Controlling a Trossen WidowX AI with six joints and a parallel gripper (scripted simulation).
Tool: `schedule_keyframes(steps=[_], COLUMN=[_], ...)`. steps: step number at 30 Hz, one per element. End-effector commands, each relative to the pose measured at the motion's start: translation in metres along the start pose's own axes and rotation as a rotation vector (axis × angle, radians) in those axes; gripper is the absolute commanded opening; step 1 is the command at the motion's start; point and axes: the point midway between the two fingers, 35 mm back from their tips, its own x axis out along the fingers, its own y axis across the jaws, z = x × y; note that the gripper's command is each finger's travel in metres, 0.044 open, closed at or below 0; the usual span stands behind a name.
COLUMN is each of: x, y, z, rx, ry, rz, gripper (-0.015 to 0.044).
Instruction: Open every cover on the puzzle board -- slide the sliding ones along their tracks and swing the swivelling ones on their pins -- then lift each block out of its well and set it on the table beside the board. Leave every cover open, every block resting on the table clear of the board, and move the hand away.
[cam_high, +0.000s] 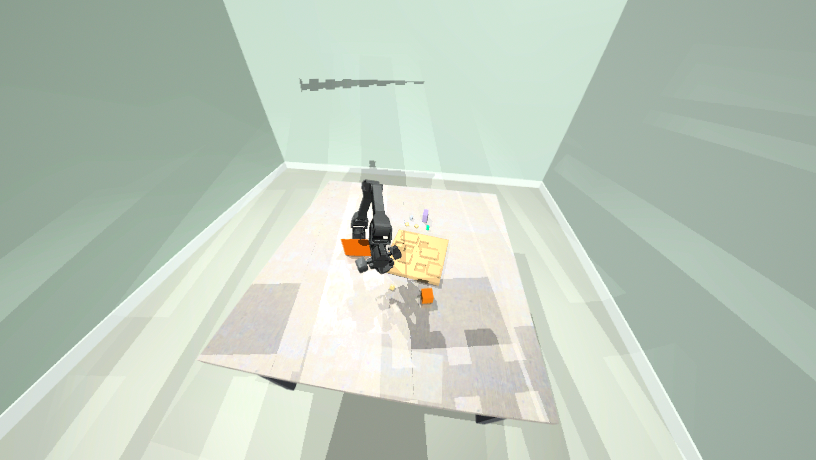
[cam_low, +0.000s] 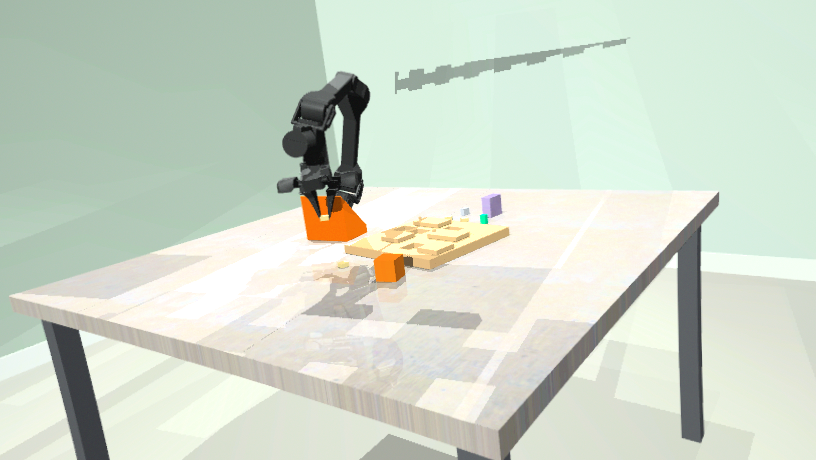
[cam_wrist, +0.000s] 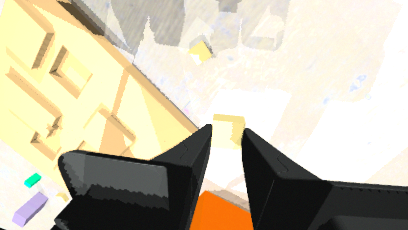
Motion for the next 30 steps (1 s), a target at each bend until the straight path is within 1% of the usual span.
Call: schedule_keyframes(steps=[1,30], x=[0.002,0.047], y=[-0.009,-0.008], z=[-0.001,0.004], rx=[-0.004,-0.005], ry=[0.003,0.002], rz=[-0.001,0.000], gripper=[0.0080,0.0080])
